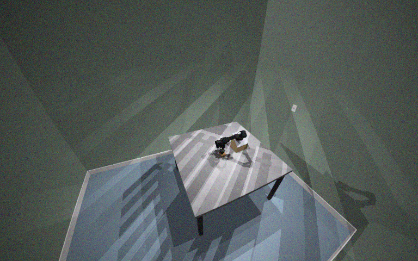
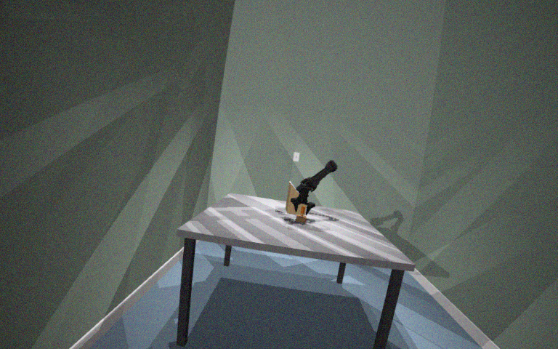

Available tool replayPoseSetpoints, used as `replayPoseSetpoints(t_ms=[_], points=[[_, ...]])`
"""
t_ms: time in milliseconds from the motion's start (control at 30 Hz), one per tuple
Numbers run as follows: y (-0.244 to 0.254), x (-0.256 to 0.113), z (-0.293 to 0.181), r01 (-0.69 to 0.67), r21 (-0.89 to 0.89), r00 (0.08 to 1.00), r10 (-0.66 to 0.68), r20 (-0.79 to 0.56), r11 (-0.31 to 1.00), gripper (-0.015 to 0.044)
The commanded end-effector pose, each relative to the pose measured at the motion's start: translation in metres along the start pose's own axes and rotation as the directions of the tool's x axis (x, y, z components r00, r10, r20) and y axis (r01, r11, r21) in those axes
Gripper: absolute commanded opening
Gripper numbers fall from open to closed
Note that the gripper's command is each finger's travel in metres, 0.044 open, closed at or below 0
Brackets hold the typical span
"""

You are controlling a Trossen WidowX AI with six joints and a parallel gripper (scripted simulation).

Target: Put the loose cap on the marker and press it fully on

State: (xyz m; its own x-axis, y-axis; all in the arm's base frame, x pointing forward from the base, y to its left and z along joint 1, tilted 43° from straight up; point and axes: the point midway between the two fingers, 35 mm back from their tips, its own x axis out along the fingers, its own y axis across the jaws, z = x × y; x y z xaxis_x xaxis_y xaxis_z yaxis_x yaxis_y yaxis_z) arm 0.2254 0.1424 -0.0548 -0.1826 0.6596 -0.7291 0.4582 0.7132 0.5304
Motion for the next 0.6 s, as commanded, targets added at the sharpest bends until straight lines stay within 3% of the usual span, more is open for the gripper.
replayPoseSetpoints(t_ms=[0, 233, 300, 500, 567], points=[[0.004, -0.042, 0.004, -0.015, -0.013, 1.0, 0.015, 0.021, 1.0, 0.044], [0.004, -0.055, 0.003, -0.023, -0.011, 1.0, 0.024, 0.019, 1.0, 0.044], [0.005, -0.057, 0.002, -0.021, -0.067, 1.0, 0.022, 0.019, 0.998, 0.0387], [0.007, -0.08, -0.005, -0.002, -0.52, 1.0, 0.011, 0.015, 0.854, 0.023], [0.007, -0.083, -0.006, 0.0, -0.567, 1.0, 0.01, 0.014, 0.824, 0.0177]])
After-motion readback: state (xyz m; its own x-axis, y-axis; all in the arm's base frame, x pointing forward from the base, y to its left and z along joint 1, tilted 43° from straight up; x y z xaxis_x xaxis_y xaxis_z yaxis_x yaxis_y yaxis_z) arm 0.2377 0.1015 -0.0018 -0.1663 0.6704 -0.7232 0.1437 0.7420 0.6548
